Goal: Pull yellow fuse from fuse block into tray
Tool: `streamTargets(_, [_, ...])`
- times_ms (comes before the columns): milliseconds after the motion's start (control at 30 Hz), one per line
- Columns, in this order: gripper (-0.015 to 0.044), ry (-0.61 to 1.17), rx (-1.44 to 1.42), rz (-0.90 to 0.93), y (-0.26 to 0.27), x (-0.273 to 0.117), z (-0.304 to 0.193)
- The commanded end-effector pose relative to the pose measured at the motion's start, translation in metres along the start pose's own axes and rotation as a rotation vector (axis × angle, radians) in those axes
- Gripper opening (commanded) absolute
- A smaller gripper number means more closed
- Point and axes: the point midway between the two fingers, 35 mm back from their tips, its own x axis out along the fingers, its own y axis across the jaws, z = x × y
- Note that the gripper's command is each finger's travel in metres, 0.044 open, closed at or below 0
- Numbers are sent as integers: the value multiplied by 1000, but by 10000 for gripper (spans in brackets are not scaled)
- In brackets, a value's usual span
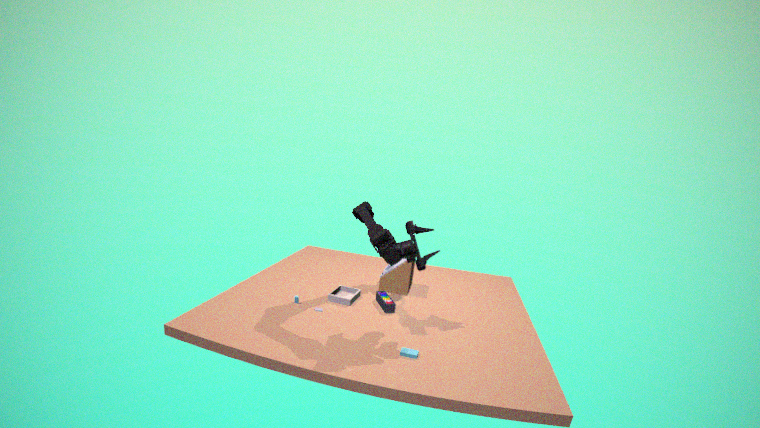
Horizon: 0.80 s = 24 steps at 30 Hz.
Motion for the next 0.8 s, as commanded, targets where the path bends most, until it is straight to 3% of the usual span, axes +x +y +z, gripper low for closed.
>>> streamTargets(0, [374,-3,-16,6,1,0,1])
streamTargets(167, [242,-111,-426,157,23,1,21])
streamTargets(367, [85,-371,-987,281,53,-7,49])
streamTargets(600, [74,-803,-1599,239,82,-29,80])
streamTargets(767, [74,-1060,-1848,129,94,-45,96])
